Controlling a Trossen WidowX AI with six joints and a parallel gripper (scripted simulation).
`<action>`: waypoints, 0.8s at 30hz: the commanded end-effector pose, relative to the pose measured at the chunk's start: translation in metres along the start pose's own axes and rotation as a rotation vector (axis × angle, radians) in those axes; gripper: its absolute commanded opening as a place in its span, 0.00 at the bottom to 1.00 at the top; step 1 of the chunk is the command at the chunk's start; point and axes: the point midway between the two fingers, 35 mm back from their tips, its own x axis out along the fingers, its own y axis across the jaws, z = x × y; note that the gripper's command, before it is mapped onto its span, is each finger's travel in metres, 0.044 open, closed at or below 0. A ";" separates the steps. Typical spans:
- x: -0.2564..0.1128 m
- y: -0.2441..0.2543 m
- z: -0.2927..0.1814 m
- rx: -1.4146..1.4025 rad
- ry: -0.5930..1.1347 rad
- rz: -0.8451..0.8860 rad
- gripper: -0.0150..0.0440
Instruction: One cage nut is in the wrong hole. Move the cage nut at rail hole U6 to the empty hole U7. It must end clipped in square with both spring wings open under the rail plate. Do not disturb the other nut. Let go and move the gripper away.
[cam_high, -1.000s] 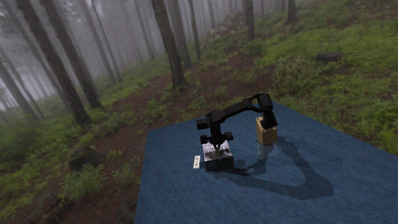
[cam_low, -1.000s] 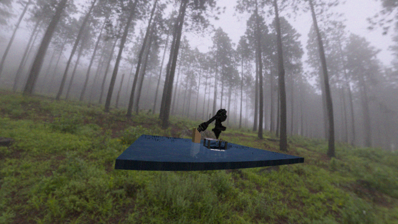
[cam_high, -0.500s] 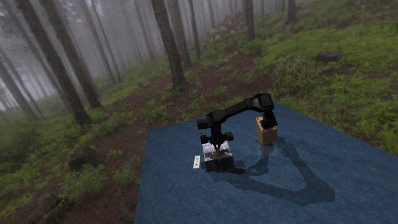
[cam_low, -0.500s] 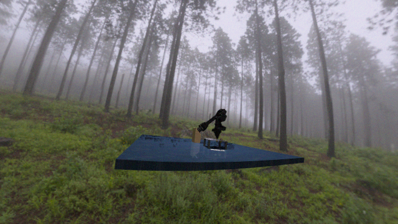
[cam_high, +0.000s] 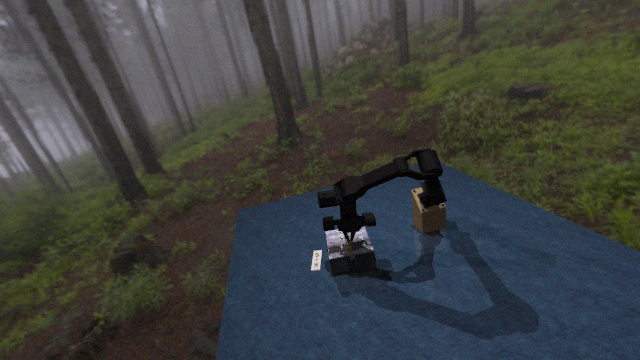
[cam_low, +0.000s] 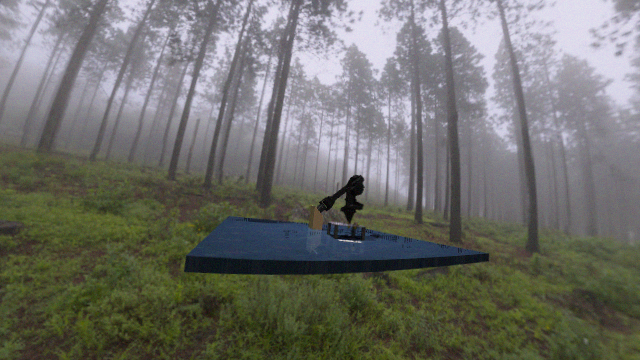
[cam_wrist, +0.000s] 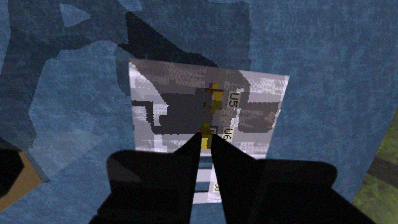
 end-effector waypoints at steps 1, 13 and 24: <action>0.001 0.001 -0.001 0.005 0.003 -0.006 0.30; 0.001 0.002 -0.001 0.006 0.003 -0.019 0.30; 0.001 0.003 -0.001 0.006 0.003 -0.033 0.30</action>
